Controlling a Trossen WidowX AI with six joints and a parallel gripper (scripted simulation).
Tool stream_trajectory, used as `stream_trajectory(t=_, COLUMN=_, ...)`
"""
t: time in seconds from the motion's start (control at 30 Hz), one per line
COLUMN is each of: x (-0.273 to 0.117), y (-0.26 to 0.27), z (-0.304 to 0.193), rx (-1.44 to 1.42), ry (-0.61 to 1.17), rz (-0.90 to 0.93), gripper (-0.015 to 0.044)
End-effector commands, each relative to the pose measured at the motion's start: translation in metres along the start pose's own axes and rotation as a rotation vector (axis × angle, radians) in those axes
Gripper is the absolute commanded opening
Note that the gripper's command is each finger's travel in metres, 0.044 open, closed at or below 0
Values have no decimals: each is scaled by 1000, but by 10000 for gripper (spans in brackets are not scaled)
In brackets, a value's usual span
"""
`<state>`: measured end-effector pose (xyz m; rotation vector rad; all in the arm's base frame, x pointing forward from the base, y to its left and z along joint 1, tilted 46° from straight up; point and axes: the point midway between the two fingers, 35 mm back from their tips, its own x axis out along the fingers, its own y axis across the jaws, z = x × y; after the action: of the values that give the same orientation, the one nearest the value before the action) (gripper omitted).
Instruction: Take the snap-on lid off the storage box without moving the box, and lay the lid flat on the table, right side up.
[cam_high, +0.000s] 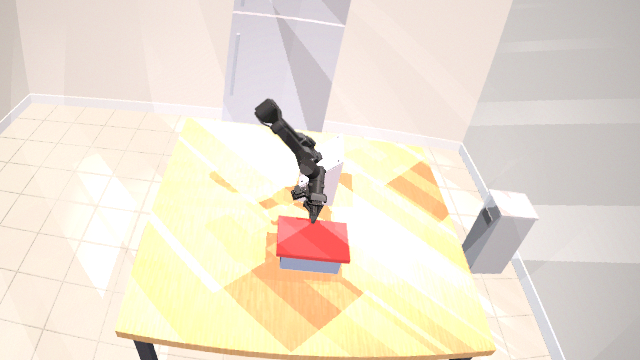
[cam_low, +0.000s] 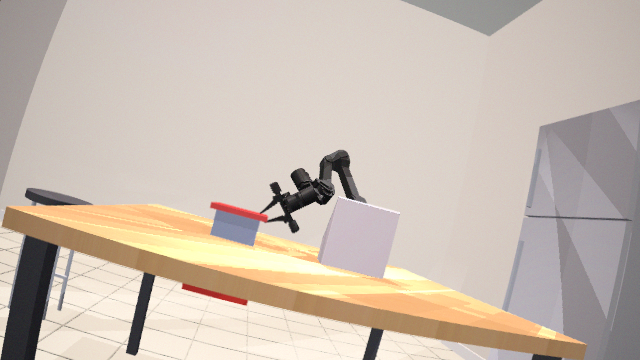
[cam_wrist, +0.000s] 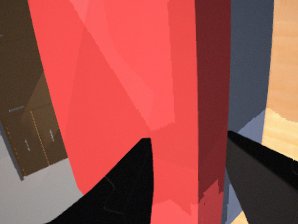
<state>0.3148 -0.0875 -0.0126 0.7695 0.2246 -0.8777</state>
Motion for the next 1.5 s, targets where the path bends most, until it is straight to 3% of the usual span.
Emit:
stream_trajectory(t=0.0, x=-3, y=4, z=0, rx=2, ry=-1, rz=9, gripper=0)
stream_trajectory(t=1.47, x=-9, y=10, z=0, rx=3, ry=0, rz=9, gripper=0)
